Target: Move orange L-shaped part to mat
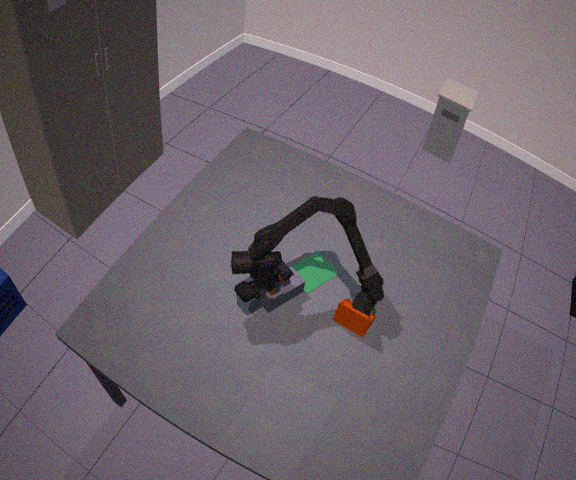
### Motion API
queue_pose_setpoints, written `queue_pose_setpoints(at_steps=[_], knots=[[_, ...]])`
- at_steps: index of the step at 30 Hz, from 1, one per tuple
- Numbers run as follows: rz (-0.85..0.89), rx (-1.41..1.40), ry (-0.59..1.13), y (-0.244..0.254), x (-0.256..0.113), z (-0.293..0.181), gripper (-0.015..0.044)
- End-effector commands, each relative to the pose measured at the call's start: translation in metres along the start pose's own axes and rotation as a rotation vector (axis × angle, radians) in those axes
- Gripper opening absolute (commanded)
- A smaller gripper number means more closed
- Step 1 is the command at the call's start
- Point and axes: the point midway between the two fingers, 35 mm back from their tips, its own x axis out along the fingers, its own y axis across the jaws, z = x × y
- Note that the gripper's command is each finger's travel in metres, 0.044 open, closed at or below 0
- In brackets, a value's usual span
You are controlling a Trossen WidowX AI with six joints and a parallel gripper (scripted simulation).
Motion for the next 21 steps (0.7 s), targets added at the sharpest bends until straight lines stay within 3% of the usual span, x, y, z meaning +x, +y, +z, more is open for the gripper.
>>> queue_pose_setpoints(at_steps=[1, 21], knots=[[-0.009, -0.005, 0.002, -0.001, 0.003, -0.001, 0.018], [-0.007, -0.005, 0.002, 0.011, -0.012, -0.001, 0.018]])
